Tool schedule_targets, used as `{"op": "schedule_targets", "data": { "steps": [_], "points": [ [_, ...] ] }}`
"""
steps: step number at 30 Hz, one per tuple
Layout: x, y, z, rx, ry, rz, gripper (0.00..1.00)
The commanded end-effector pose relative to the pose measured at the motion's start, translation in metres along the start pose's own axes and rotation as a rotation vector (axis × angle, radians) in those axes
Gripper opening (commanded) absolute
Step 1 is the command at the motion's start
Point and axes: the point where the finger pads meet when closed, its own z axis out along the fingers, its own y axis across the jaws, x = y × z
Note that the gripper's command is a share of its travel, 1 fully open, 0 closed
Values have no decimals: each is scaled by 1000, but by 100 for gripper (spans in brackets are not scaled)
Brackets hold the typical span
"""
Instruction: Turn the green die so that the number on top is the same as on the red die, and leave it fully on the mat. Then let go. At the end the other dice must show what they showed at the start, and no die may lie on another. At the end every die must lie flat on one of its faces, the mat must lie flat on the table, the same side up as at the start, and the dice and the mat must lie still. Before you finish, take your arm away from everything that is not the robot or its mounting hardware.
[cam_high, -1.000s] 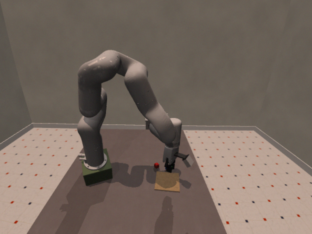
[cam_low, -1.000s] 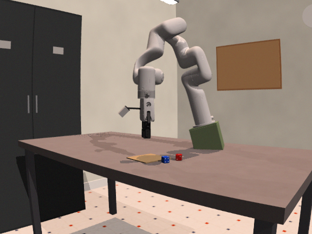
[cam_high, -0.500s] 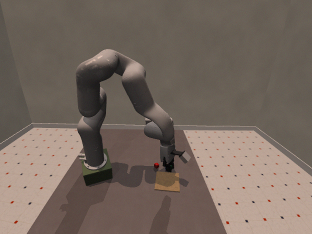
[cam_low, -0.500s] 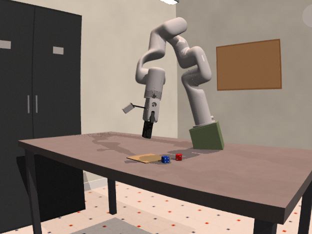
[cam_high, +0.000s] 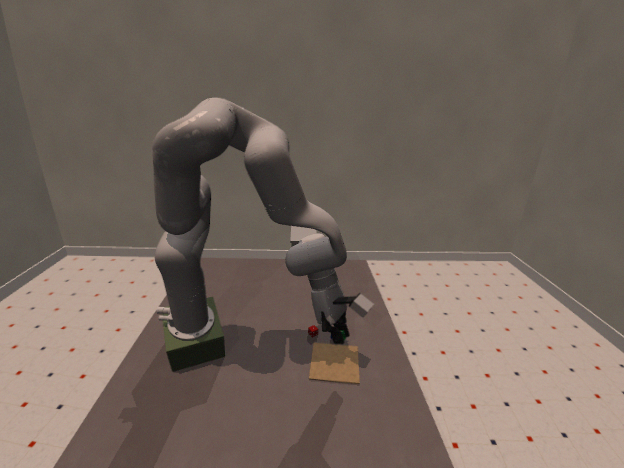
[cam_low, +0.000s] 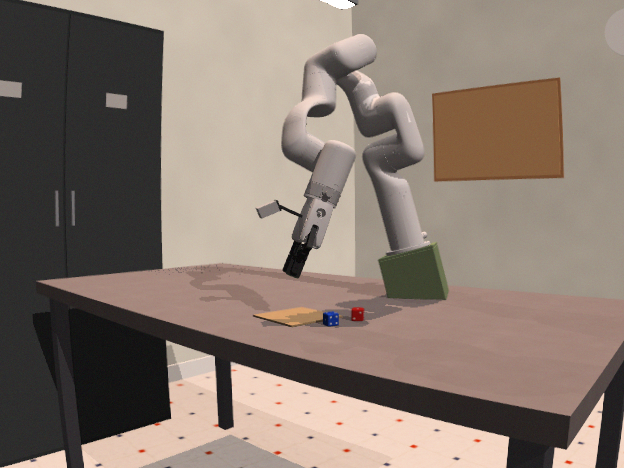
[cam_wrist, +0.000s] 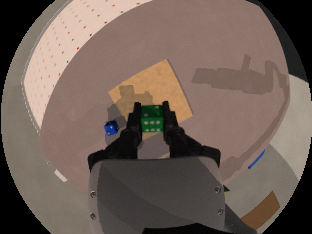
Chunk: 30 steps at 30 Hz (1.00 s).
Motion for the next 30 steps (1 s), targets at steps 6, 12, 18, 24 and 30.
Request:
{"op": "schedule_targets", "data": {
  "steps": [6,12,18,24,30],
  "points": [
    [-3,0,0,9,272,17,21],
    [-4,1,0,6,385,18,21],
    [-5,1,0,5,513,19,21],
    [-6,1,0,4,625,20,21],
    [-6,0,-1,7,681,20,21]
  ]
}}
